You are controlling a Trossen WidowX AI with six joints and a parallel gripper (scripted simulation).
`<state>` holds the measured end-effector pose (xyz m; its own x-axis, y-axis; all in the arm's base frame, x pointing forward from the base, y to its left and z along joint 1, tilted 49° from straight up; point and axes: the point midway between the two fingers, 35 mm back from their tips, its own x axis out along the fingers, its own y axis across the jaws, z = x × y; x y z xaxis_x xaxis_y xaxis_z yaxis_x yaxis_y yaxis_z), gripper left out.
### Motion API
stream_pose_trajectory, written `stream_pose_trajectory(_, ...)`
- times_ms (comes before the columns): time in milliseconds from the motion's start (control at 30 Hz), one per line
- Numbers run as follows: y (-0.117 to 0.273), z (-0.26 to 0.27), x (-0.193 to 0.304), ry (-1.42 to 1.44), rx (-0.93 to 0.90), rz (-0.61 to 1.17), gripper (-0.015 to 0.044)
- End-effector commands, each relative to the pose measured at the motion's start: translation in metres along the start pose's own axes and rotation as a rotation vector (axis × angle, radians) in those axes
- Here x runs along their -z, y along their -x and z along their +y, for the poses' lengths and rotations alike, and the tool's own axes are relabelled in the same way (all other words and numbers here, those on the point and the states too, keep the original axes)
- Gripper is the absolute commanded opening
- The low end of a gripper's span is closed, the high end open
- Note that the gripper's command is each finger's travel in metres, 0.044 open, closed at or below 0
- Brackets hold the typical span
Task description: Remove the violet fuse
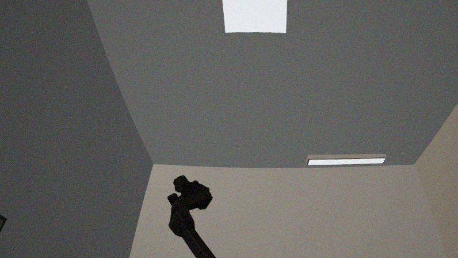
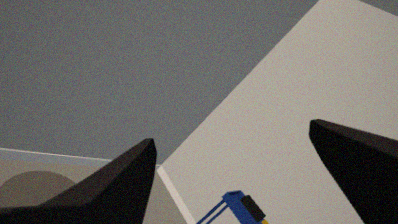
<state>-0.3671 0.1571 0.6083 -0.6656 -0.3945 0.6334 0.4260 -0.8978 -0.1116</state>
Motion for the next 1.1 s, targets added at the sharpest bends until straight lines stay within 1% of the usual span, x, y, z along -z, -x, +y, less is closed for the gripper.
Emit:
stream_pose_trajectory(0, 0.001, -0.002, 0.0, 0.001, 0.007, 0.0, 0.0374)
stream_pose_trajectory(67, 0.011, -0.019, 0.001, 0.011, 0.064, 0.004, 0.0321)
stream_pose_trajectory(167, 0.037, -0.056, 0.003, 0.034, 0.195, 0.013, 0.0242)
stream_pose_trajectory(367, 0.101, -0.123, 0.001, 0.086, 0.457, 0.035, 0.0085)
stream_pose_trajectory(400, 0.112, -0.133, 0.0, 0.094, 0.499, 0.039, 0.0072)
stream_pose_trajectory(633, 0.204, -0.19, -0.011, 0.152, 0.794, 0.07, 0.0072)
stream_pose_trajectory(733, 0.243, -0.201, -0.016, 0.202, 0.881, 0.112, 0.0072)
stream_pose_trajectory(900, 0.317, -0.223, -0.025, 0.249, 1.093, 0.144, 0.0072)
stream_pose_trajectory(1067, 0.397, -0.233, -0.035, 0.296, 1.309, 0.19, 0.0072)
